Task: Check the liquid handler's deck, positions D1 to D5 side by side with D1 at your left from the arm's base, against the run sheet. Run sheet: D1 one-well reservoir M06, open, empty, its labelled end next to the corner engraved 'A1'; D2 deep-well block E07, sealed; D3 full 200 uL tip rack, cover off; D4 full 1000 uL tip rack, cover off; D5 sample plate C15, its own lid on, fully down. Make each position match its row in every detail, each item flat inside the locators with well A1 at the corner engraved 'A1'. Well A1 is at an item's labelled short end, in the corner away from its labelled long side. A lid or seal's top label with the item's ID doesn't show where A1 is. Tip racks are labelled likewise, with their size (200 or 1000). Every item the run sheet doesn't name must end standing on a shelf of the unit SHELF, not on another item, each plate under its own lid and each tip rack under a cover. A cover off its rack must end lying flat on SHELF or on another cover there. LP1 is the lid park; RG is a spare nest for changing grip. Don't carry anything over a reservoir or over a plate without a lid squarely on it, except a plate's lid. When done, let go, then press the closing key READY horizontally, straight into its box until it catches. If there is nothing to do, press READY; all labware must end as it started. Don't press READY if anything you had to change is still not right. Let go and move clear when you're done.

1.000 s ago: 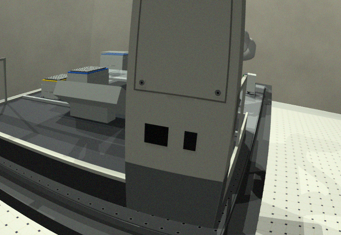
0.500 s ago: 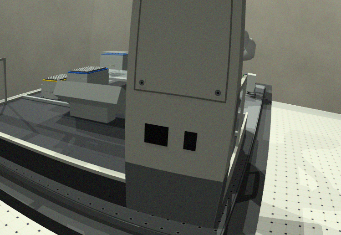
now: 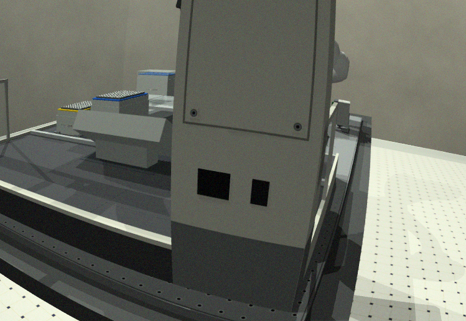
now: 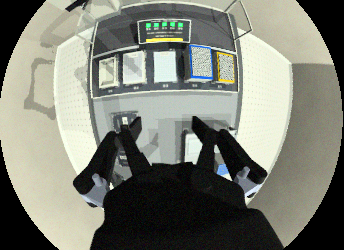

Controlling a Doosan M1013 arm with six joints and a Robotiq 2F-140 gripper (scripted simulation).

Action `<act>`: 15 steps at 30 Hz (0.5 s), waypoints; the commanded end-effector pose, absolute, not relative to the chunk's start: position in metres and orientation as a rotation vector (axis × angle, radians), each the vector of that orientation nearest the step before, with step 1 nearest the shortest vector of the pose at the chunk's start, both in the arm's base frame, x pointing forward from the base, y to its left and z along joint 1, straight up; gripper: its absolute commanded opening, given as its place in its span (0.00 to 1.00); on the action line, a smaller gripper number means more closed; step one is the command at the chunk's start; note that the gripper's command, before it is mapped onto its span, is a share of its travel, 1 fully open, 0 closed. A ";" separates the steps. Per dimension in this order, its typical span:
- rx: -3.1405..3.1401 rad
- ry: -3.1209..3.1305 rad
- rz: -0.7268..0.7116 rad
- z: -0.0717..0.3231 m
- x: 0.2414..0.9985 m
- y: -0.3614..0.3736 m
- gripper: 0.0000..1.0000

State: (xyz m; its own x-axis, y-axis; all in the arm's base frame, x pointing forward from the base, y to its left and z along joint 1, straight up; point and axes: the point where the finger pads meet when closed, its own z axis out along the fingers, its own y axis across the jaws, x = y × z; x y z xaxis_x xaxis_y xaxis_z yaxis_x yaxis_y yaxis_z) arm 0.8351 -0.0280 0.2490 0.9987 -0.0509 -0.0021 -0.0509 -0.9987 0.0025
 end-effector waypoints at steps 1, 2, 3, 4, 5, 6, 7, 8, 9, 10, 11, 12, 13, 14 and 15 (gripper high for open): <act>3.136 -0.161 -0.001 0.251 0.835 -0.028 0.66; 3.134 -0.192 -0.001 0.251 0.835 -0.028 0.66; 3.132 -0.223 -0.001 0.251 0.835 -0.028 0.66; 3.132 -0.223 -0.001 0.251 0.835 -0.028 0.66; 3.132 -0.223 -0.001 0.251 0.835 -0.028 0.66; 3.129 -0.255 -0.001 0.251 0.835 -0.028 0.66; 3.127 -0.286 -0.001 0.251 0.835 -0.028 0.66; 3.124 -0.317 -0.001 0.251 0.835 -0.028 0.66; 3.120 -0.348 -0.001 0.251 0.835 -0.028 0.66; 3.117 -0.380 -0.001 0.251 0.835 -0.028 0.66; 3.113 -0.411 0.000 0.251 0.835 -0.028 0.66; 3.108 -0.442 0.000 0.251 0.835 -0.028 0.66; 3.104 -0.473 0.000 0.251 0.835 -0.028 0.66; 3.099 -0.504 0.000 0.251 0.835 -0.028 0.66; 3.094 -0.535 0.000 0.251 0.835 -0.028 0.66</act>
